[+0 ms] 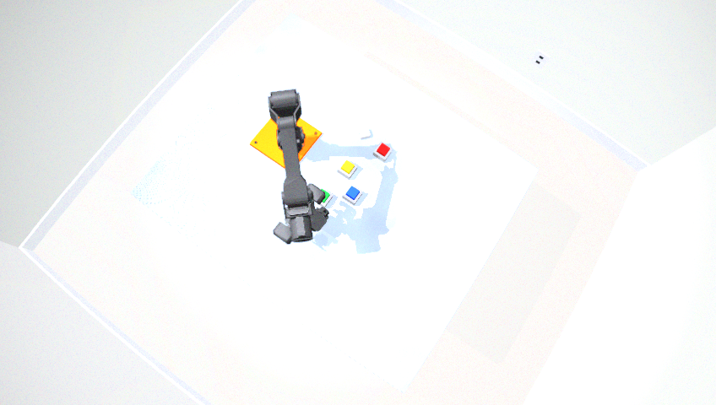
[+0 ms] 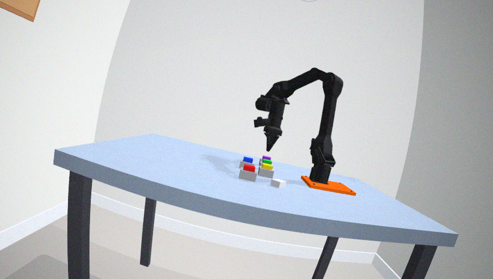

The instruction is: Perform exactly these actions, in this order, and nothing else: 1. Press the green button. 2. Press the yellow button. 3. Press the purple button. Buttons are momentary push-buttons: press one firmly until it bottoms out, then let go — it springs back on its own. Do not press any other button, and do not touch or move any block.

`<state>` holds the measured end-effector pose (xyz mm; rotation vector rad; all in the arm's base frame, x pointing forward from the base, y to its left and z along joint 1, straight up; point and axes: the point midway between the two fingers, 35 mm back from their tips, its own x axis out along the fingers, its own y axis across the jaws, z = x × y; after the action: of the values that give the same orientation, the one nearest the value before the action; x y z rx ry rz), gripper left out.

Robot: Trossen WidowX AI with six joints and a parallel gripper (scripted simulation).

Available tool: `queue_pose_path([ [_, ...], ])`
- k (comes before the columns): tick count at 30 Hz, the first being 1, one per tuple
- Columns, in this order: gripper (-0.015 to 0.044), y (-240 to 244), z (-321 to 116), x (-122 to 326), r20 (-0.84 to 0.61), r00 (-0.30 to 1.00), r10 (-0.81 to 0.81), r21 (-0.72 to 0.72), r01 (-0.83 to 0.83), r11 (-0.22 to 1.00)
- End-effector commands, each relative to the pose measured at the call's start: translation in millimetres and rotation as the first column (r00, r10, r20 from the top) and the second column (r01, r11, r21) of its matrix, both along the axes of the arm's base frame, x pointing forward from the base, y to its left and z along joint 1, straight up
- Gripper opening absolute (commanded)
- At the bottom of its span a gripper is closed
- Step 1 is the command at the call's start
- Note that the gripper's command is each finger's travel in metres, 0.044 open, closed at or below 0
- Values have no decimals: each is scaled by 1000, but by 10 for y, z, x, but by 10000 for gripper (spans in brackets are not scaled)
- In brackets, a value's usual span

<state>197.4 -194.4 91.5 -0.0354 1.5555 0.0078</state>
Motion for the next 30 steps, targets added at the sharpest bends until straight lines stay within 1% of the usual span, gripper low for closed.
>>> queue_pose_path([
  [1, 125, 203, 78, 229, 5, 1000, 5, 0, -5, 1000],
  [6, 256, 762, 181, 648, 9, 1000, 5, 5, -5, 1000],
  [11, 387, 1422, 284, 920, 12, 1000, 5, 12, -5, 1000],
  [12, 400, 1563, 305, 954, 12, 1000, 5, 13, -5, 1000],
  [16, 400, 2144, 386, 1019, 13, 1000, 5, 19, -6, 1000],
  [20, 400, 2735, 468, 965, 12, 1000, 5, 25, -6, 1000],
  [24, 400, 3311, 548, 792, 10, 1000, 5, 30, -6, 1000],
  [28, 400, 3847, 628, 503, 7, 1000, 5, 35, -6, 999],
  [30, 400, 4010, 654, 385, 6, 1000, 5, 37, -6, 999],
])
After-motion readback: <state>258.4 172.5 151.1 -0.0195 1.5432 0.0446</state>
